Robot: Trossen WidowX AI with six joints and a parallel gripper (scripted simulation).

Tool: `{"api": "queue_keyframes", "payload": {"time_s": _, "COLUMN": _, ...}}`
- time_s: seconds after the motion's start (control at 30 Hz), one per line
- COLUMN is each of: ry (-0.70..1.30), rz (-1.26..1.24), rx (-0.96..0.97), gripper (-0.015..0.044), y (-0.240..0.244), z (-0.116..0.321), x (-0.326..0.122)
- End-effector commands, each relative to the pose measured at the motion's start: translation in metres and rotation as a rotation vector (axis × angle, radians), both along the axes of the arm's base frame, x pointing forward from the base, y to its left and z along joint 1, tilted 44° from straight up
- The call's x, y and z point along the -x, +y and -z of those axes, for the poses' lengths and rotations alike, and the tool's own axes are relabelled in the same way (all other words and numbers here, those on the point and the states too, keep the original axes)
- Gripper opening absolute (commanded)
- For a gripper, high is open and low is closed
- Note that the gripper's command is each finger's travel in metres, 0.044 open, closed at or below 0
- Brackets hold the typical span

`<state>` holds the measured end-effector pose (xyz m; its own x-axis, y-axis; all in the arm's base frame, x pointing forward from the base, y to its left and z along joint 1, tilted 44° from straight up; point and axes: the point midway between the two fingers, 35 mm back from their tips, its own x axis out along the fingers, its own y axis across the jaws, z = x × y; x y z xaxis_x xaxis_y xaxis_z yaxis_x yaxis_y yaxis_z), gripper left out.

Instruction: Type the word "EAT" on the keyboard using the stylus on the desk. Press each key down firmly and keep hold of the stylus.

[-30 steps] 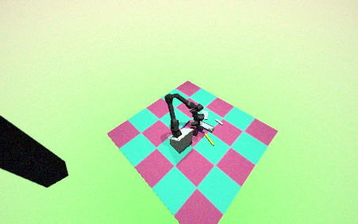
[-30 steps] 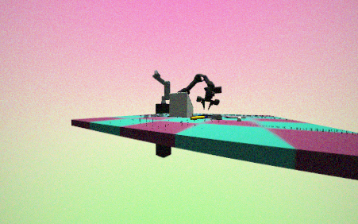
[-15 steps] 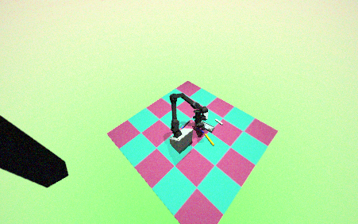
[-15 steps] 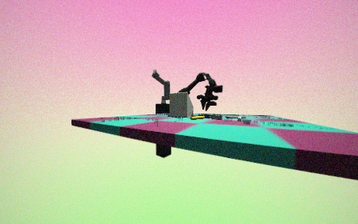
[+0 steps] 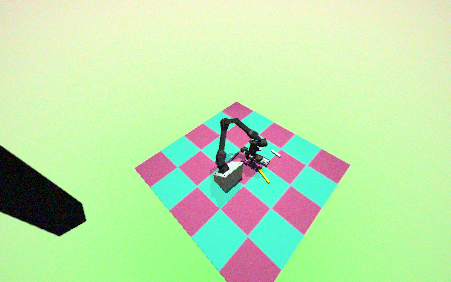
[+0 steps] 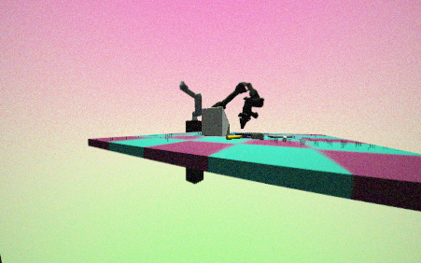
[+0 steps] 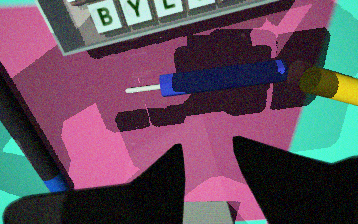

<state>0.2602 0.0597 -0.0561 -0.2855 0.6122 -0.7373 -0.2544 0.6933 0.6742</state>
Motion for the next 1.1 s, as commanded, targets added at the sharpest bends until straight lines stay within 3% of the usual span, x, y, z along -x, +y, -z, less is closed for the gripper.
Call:
{"api": "queue_keyframes", "payload": {"time_s": 0.0, "ry": -0.378, "rz": -0.374, "rx": -0.425, "gripper": 0.0150, "y": -0.002, "z": 0.003, "x": -0.003}}
{"api": "queue_keyframes", "payload": {"time_s": 0.37, "ry": -0.783, "rz": -0.561, "rx": -0.679, "gripper": 0.0150, "y": -0.007, "z": 0.004, "x": -0.011}}
{"api": "queue_keyframes", "payload": {"time_s": 0.73, "ry": -1.262, "rz": -0.733, "rx": -0.811, "gripper": 0.0150, "y": -0.014, "z": 0.006, "x": -0.020}}
{"api": "queue_keyframes", "payload": {"time_s": 1.07, "ry": -1.285, "rz": -0.741, "rx": -0.815, "gripper": 0.0150, "y": -0.015, "z": 0.006, "x": -0.021}}
